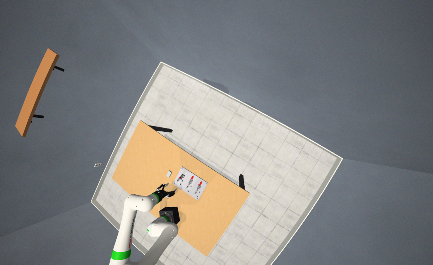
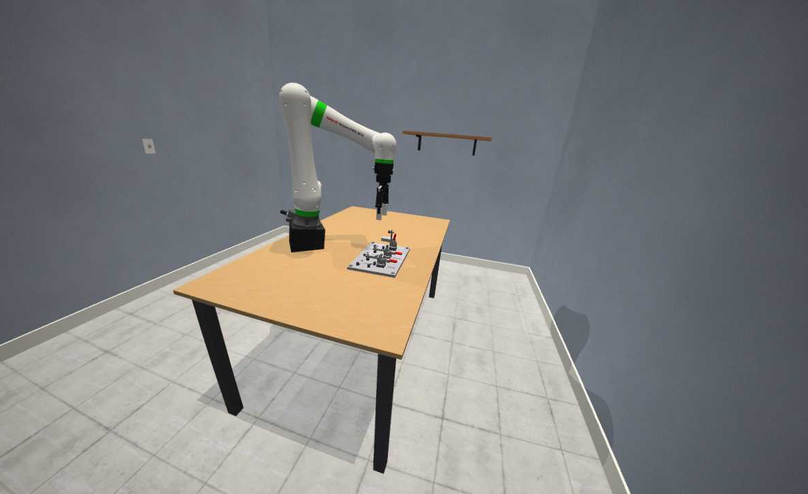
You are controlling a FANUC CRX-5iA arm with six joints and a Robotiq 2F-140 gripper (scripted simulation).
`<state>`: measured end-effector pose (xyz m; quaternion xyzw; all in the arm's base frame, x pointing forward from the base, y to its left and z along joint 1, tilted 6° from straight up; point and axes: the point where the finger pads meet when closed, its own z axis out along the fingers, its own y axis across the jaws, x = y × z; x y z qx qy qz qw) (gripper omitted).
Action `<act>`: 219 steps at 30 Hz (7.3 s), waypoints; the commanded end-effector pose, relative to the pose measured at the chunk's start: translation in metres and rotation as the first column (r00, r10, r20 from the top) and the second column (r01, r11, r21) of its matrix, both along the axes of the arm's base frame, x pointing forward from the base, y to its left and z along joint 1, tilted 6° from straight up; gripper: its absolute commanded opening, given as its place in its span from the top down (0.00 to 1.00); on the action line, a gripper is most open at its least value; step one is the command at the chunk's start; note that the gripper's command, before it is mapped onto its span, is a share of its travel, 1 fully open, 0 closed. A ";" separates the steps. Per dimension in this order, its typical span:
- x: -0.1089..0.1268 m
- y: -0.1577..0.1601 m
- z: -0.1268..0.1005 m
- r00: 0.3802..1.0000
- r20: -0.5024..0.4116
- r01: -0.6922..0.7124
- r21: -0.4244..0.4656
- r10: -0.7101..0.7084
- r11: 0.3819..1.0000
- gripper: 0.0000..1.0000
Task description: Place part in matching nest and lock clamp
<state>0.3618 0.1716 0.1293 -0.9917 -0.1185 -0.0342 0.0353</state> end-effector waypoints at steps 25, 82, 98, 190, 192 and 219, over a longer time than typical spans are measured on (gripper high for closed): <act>0.000 0.000 0.000 1.000 0.000 0.000 0.000 0.000 1.000 1.00; 0.000 0.000 0.000 1.000 0.000 0.000 0.000 0.000 1.000 0.42; 0.000 0.000 0.000 1.000 0.000 0.000 0.000 0.000 1.000 0.42; -0.041 0.154 0.010 1.000 0.001 0.000 0.000 0.000 1.000 0.42; -0.041 0.154 0.010 1.000 0.001 0.000 0.000 0.000 1.000 0.42; -0.041 0.154 0.010 1.000 0.000 0.012 0.001 -0.012 1.000 0.42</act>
